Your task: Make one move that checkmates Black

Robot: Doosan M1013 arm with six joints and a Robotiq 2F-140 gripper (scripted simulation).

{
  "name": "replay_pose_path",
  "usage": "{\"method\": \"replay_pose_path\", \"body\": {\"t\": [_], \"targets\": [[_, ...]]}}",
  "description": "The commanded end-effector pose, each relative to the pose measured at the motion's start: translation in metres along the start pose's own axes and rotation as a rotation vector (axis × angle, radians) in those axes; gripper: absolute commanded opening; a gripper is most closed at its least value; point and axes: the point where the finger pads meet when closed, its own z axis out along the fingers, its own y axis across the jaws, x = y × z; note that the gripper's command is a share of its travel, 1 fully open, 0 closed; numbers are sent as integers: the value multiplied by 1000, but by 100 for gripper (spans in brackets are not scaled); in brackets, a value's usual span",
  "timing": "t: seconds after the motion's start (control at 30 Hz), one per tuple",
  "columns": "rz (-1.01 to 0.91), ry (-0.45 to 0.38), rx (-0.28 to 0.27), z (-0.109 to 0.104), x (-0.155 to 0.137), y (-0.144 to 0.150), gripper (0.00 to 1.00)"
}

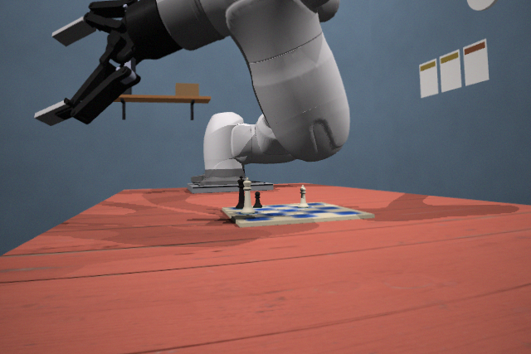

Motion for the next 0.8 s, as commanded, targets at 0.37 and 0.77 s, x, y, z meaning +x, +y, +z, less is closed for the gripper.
{"method": "replay_pose_path", "body": {"t": [0.37, 0.77], "targets": [[0, 0, 0, 0, 0, 0, 100], [-5, 108, -63, -2, 9, 6, 100]]}}
